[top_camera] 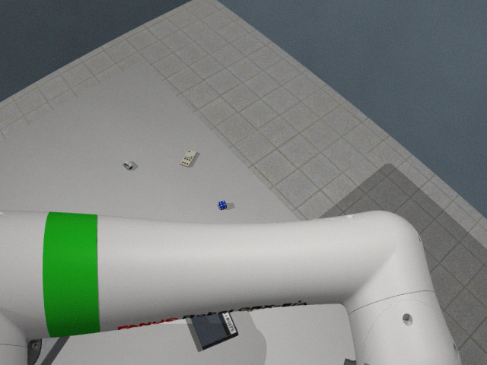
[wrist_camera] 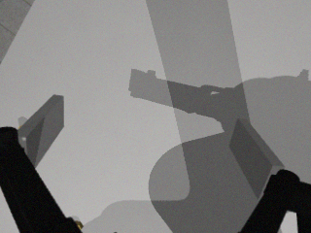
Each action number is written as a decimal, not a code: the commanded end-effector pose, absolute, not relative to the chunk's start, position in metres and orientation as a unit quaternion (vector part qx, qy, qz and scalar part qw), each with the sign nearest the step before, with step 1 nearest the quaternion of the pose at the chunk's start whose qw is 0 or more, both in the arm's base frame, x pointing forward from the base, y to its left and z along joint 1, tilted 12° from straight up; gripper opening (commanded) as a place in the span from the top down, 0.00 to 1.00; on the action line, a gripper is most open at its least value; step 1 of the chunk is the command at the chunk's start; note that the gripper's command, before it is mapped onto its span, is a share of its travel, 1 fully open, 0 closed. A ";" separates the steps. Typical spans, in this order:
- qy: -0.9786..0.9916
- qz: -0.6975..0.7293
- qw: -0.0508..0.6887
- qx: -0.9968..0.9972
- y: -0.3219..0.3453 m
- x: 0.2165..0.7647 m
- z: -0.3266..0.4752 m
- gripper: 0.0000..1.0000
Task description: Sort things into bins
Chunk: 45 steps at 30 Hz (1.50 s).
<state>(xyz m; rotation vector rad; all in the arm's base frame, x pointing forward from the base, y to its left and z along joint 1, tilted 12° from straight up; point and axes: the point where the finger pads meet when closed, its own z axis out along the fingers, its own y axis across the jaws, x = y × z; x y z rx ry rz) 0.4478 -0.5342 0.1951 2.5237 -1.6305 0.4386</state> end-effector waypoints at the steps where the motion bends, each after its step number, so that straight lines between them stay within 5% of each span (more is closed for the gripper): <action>1: -0.536 0.144 0.053 0.830 -0.534 0.448 0.195 0.00; 17: -0.536 0.144 0.053 0.830 -0.534 0.448 0.195 0.00; 18: -0.536 0.144 0.053 0.830 -0.533 0.447 0.204 0.85; 25: -0.536 0.144 0.053 0.830 -0.522 0.444 0.258 0.85; 45: -0.435 0.114 0.051 0.892 -0.416 0.491 0.238 0.85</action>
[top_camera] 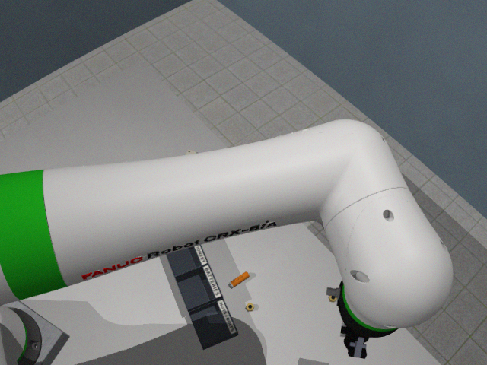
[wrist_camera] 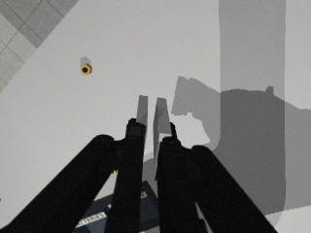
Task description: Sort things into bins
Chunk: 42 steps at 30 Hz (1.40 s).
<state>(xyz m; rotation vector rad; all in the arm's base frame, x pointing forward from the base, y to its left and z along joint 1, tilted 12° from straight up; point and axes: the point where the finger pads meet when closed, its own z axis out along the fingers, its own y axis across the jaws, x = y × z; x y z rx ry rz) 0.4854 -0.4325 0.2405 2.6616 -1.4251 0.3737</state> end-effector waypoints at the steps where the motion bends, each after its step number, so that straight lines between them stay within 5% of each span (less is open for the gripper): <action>1: -0.435 0.114 0.051 0.892 -0.409 0.493 0.237 0.85; 42: -0.249 0.068 0.065 0.964 -0.183 0.512 0.196 0.85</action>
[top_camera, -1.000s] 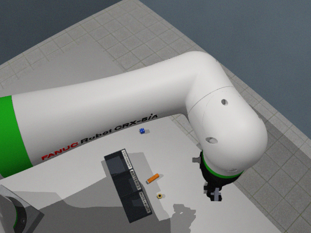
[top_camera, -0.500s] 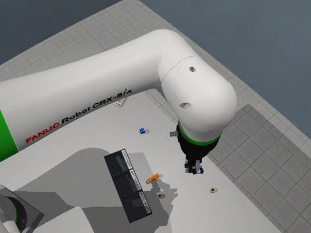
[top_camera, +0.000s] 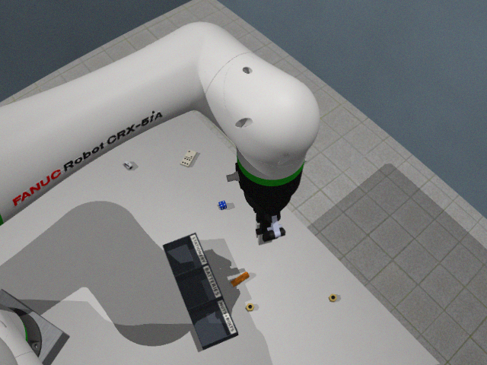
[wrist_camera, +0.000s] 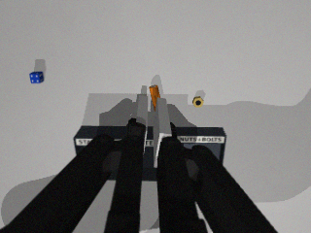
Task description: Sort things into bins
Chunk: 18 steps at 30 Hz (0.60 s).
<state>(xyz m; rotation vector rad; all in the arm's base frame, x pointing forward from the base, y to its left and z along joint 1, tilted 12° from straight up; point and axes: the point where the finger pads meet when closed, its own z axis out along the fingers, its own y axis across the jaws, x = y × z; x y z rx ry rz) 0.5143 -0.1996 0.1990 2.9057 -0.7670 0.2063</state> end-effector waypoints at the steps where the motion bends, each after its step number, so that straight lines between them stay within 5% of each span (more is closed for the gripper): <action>1: -0.249 0.068 0.065 0.964 -0.176 0.512 0.195 0.85; 18: -0.130 0.046 0.083 0.987 -0.082 0.484 0.173 0.85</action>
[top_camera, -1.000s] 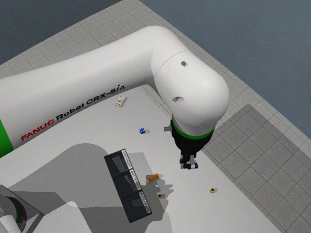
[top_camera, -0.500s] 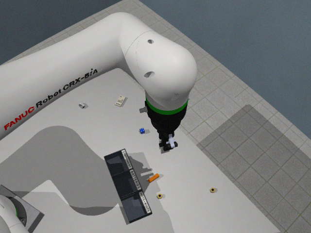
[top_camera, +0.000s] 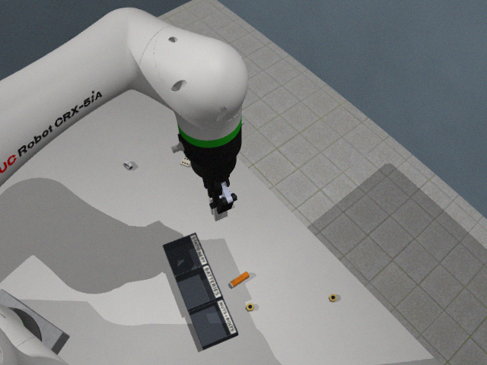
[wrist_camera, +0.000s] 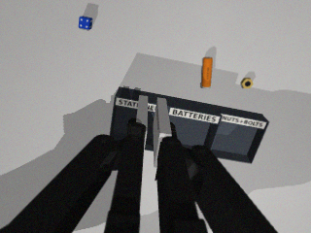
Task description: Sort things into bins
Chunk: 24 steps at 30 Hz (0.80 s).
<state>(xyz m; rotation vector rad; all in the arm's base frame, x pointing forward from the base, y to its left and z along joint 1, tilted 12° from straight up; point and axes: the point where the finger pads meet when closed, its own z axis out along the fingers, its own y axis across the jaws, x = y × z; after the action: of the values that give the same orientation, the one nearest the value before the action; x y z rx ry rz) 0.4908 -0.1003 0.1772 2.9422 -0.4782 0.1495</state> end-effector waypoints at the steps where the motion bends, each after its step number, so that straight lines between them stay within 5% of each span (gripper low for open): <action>1: -0.130 0.046 0.083 0.987 -0.075 0.481 0.172 0.85; 24: -0.049 0.035 0.099 0.993 -0.018 0.449 0.155 0.85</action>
<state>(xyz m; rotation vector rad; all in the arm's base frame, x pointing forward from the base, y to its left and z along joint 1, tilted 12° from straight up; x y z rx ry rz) 0.4492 -0.0179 0.1550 2.9383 -0.1465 0.1031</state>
